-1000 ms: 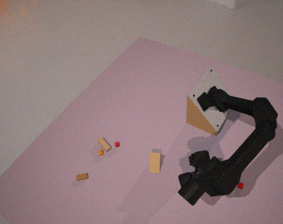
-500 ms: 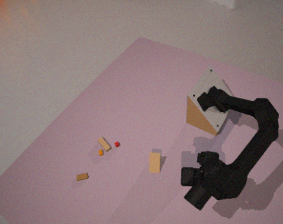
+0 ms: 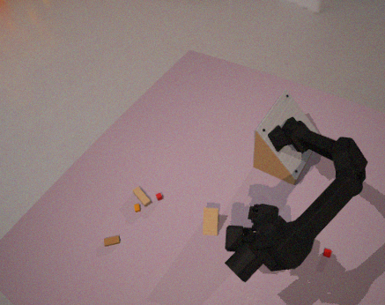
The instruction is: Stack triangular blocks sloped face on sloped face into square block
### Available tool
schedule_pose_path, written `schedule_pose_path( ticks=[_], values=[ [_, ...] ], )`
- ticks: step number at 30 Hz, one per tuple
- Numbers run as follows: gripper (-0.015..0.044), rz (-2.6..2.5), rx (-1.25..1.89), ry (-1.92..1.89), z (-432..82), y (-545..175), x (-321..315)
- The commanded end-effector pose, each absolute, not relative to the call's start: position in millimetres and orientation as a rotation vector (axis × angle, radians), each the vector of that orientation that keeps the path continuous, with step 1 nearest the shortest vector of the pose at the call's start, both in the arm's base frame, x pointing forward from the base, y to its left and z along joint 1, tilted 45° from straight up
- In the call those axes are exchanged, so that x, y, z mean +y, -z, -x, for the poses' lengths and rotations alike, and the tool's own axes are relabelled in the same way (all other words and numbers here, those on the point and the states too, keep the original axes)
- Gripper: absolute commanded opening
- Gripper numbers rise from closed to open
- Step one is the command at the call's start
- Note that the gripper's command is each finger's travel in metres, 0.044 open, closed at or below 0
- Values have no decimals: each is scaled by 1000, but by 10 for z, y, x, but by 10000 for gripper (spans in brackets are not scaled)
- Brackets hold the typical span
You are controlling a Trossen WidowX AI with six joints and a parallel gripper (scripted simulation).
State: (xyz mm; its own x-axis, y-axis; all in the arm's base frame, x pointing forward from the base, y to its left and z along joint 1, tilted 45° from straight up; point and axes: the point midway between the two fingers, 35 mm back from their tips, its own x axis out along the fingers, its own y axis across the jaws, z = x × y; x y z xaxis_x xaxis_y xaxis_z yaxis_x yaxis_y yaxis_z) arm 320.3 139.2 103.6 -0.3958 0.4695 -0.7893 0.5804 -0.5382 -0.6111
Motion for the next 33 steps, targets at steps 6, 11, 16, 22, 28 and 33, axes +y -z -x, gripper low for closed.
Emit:
schedule_pose_path(
  ticks=[6,11,16,22,28,33],
  values=[
    [0,-1697,1449,2079,-3446,-855,1082],
    [0,-1709,1444,2067,-3549,-760,918],
    [0,-1718,1439,2060,-3644,-657,742],
    [0,-1726,1431,2059,-3748,-518,508],
    [0,-1733,1426,2059,-3828,-373,267],
    [0,-1738,1424,2059,-3871,-267,89]
  ],
)
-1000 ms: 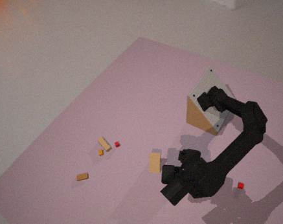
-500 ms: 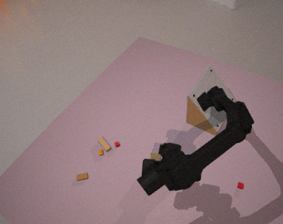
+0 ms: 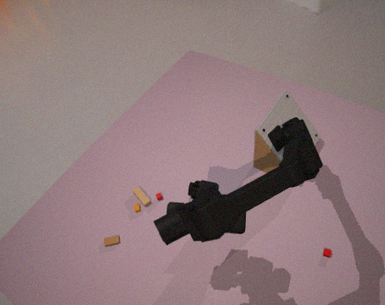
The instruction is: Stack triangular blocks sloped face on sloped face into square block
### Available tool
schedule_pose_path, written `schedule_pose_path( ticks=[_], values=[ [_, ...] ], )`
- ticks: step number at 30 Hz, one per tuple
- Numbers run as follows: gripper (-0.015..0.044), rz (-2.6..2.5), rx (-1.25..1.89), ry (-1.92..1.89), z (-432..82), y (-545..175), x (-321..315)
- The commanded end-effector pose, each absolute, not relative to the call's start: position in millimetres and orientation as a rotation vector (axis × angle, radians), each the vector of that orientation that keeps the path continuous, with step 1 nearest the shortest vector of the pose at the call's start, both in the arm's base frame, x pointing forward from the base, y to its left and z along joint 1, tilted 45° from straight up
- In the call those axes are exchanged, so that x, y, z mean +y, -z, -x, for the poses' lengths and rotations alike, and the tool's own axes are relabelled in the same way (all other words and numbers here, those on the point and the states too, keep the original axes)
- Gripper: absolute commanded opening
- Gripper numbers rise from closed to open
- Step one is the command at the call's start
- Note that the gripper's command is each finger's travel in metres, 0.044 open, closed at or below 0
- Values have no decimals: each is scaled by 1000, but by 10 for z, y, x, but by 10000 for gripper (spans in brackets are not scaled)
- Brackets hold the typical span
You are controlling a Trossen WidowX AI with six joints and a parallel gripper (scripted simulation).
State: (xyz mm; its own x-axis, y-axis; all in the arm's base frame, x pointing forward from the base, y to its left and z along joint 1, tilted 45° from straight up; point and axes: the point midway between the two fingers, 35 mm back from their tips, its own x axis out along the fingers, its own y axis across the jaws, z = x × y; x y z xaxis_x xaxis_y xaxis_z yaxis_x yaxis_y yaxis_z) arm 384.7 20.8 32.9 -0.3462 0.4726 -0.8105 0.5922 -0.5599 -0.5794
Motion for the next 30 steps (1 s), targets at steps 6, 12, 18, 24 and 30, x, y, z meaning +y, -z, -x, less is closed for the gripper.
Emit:
schedule_pose_path(
  ticks=[6,12,18,24,30],
  values=[
    [0,-1724,1431,2067,-3839,-168,139],
    [0,-1691,1449,2086,-3743,64,275],
    [0,-1658,1465,2106,-3606,285,406],
    [0,-1643,1472,2114,-3532,367,462],
    [0,-1643,1472,2114,-3475,472,534]
  ],
)
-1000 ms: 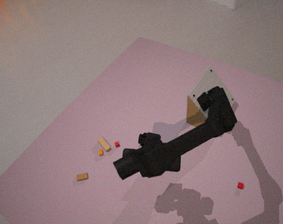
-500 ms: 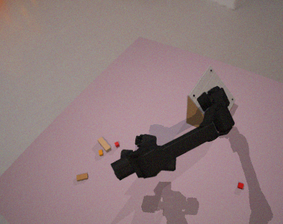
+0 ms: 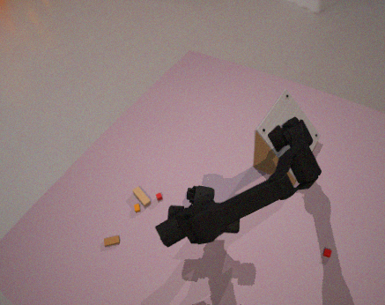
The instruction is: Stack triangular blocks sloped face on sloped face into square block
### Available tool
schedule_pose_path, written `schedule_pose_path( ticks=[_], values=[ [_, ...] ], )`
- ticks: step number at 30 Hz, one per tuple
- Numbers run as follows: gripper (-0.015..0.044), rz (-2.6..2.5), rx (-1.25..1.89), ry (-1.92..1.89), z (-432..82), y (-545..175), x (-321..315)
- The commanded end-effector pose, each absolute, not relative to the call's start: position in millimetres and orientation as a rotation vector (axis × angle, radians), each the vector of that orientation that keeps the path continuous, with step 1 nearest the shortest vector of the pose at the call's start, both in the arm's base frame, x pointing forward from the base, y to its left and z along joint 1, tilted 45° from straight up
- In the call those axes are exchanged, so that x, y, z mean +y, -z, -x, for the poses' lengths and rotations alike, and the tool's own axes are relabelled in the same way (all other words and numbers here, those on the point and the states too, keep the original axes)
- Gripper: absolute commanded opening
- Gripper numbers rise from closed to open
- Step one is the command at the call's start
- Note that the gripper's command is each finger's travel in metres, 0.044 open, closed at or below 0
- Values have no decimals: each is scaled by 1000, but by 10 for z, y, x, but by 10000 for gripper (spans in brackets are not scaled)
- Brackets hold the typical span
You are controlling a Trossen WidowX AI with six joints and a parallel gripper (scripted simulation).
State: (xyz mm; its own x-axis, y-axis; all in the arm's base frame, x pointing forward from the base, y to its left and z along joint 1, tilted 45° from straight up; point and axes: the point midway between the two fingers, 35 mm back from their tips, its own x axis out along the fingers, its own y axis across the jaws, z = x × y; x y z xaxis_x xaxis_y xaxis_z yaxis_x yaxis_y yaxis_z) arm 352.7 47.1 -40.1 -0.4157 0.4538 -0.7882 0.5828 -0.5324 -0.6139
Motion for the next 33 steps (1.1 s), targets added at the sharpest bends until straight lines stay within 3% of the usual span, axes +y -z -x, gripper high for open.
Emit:
schedule_pose_path(
  ticks=[1,33],
  values=[
    [0,-1643,1473,2114,-3454,507,558],
    [0,-1655,1462,2110,-3379,610,631]
  ],
)
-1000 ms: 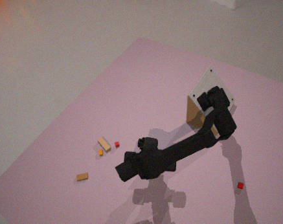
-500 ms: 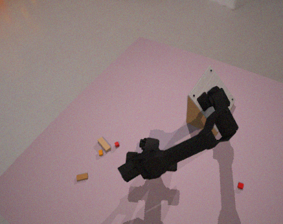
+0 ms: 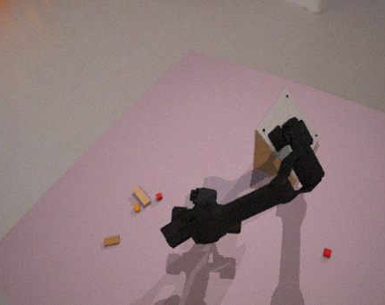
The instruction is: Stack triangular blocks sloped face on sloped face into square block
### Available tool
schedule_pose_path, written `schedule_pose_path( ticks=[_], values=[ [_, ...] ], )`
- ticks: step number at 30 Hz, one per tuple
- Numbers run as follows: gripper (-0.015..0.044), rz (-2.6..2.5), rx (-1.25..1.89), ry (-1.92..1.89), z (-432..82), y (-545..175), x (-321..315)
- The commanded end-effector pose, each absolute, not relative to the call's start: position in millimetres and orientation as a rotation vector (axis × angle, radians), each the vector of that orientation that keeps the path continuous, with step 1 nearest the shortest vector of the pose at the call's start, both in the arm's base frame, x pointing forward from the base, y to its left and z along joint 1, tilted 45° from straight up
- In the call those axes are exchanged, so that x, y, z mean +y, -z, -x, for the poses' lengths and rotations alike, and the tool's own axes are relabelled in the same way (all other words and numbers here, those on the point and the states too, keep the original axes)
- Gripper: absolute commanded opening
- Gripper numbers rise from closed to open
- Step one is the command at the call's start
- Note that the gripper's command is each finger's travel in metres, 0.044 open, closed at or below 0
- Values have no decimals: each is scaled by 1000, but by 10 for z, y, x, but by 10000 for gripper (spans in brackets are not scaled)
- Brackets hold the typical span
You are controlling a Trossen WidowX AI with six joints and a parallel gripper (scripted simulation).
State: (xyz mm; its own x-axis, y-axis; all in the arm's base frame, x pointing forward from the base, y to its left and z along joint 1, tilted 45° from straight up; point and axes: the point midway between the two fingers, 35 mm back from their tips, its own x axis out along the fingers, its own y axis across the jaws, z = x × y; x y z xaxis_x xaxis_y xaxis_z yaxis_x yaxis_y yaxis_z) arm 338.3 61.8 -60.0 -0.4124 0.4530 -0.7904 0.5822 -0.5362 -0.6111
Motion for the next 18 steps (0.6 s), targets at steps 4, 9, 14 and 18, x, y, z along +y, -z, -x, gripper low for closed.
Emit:
schedule_pose_path(
  ticks=[4,9,14,18],
  values=[
    [0,-1655,1462,2110,-3369,631,643],
    [0,-1655,1462,2110,-3355,658,659],
    [0,-1655,1462,2110,-3341,684,674],
    [0,-1655,1462,2110,-3329,704,686]
  ],
)
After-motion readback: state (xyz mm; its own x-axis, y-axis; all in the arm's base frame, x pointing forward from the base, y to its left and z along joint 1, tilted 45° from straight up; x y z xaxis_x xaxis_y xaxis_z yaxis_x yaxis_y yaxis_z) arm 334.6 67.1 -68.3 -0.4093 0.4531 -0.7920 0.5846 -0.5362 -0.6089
